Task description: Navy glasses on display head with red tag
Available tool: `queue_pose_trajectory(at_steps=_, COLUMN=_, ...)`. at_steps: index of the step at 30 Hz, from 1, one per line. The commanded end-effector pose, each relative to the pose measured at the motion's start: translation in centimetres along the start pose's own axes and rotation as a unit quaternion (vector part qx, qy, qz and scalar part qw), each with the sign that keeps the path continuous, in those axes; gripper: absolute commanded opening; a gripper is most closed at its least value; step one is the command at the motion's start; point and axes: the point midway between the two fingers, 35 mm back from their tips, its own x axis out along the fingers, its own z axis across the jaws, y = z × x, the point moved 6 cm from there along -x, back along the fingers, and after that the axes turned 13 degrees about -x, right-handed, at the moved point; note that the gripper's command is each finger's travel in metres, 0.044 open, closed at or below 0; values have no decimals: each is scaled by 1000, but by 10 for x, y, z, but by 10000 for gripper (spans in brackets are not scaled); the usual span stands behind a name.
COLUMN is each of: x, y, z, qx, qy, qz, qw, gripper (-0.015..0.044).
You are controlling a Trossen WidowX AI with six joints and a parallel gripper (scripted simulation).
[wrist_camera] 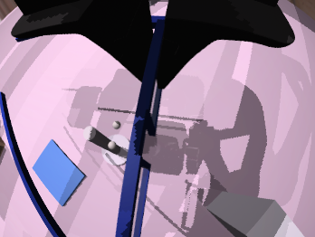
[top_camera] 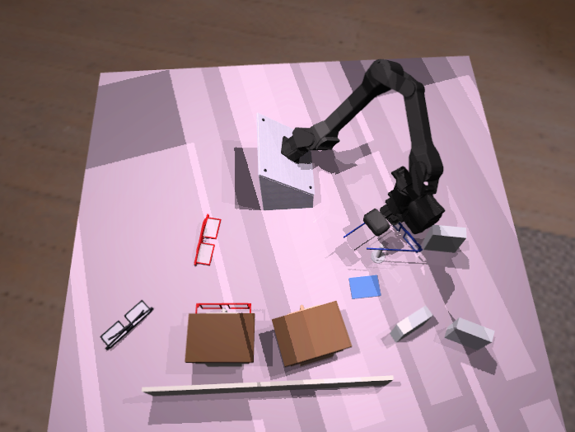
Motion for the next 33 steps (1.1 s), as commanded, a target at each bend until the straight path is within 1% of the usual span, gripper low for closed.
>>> queue_pose_trajectory(at_steps=1, x=0, y=14, z=-1, qx=-2, qy=-2, qz=-2, qw=1000, gripper=0)
queue_pose_trajectory(at_steps=5, x=1, y=27, z=-1, qx=-1, qy=-2, qz=-2, qw=1000, gripper=0)
queue_pose_trajectory(at_steps=10, x=7, y=28, z=-2, qx=-1, qy=-2, qz=-2, qw=1000, gripper=0)
queue_pose_trajectory(at_steps=22, x=60, y=28, z=-1, qx=-1, qy=-3, qz=-3, qw=1000, gripper=0)
queue_pose_trajectory(at_steps=33, x=61, y=32, z=5, qx=-1, qy=-3, qz=-3, qw=1000, gripper=0)
